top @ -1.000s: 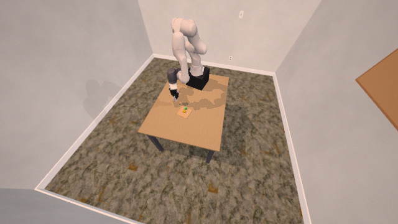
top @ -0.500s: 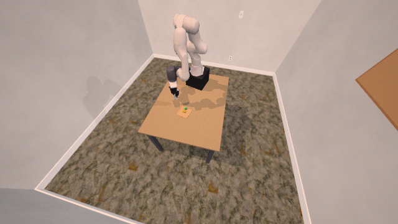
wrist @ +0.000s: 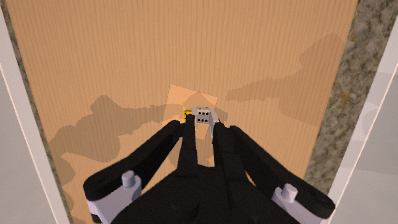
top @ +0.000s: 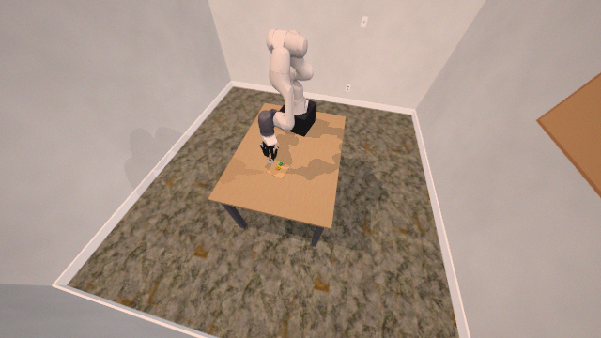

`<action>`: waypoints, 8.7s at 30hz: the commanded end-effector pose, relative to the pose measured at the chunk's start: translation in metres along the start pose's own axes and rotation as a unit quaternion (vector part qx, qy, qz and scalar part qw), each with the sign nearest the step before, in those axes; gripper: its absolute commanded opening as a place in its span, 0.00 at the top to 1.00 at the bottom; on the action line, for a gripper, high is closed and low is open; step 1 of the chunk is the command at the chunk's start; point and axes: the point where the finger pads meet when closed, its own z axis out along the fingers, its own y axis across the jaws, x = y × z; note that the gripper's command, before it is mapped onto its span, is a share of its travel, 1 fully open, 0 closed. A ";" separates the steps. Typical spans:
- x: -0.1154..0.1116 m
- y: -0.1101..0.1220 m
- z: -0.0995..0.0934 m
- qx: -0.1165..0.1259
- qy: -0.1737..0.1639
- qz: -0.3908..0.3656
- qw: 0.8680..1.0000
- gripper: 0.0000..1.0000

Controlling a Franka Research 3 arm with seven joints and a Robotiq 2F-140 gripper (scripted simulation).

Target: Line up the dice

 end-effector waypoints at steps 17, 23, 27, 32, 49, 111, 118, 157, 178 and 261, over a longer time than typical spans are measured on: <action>0.017 -0.038 0.010 -0.003 -0.029 -0.011 1.000 0.87; 0.017 -0.038 0.016 -0.003 -0.029 -0.011 1.000 0.87; 0.016 -0.038 0.028 -0.003 -0.029 -0.011 1.000 0.87; 0.015 -0.038 0.050 -0.003 -0.029 -0.011 1.000 0.87; 0.012 -0.037 0.104 -0.003 -0.029 -0.011 1.000 0.87; 0.012 -0.037 0.109 -0.003 -0.029 -0.011 1.000 0.87; 0.012 -0.037 0.109 -0.003 -0.029 -0.011 1.000 0.87; 0.012 -0.037 0.109 -0.003 -0.029 -0.011 1.000 0.80; 0.012 -0.037 0.107 -0.003 -0.029 -0.011 1.000 0.75; 0.021 -0.039 -0.052 -0.003 -0.029 -0.011 1.000 0.00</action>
